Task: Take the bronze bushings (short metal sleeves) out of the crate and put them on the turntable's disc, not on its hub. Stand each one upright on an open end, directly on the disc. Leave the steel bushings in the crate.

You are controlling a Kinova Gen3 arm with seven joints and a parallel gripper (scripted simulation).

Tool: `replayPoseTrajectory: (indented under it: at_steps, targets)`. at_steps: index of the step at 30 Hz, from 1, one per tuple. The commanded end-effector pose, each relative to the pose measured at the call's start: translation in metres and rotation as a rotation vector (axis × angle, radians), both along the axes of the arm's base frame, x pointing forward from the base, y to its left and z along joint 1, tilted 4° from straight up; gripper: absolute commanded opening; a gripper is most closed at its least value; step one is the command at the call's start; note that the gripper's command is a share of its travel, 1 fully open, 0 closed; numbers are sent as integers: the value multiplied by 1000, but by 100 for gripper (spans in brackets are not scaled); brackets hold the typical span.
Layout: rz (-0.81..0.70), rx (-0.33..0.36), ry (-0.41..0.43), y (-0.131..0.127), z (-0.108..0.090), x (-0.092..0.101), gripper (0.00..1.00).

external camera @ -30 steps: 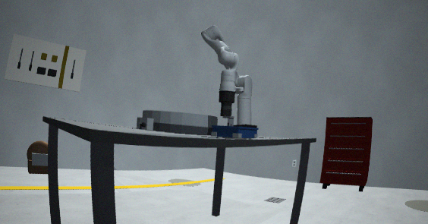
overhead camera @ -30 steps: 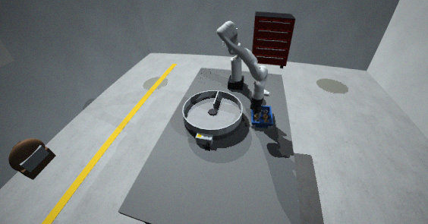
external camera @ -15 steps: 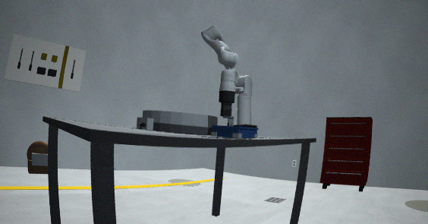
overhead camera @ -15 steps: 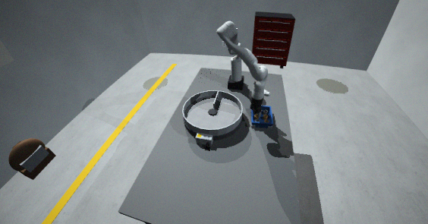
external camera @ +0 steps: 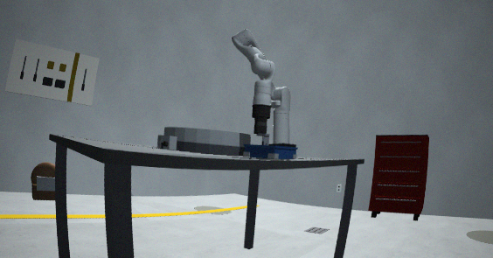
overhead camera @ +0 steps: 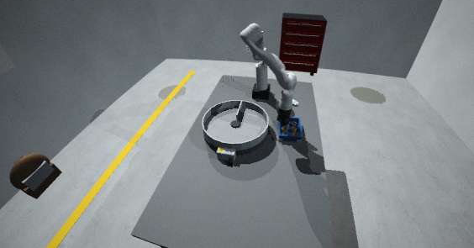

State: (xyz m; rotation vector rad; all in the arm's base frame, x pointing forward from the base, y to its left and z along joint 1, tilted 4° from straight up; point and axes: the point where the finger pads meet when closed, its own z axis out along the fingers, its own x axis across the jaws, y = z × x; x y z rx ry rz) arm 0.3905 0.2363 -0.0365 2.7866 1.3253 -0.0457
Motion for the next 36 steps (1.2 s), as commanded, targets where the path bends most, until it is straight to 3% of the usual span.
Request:
replayPoseTrajectory:
  at_steps: [1, 36]
  targets:
    - [-4, 3, -4, 0, 1, 2, 76]
    - [-4, 2, 0, 0, -4, 1, 76]
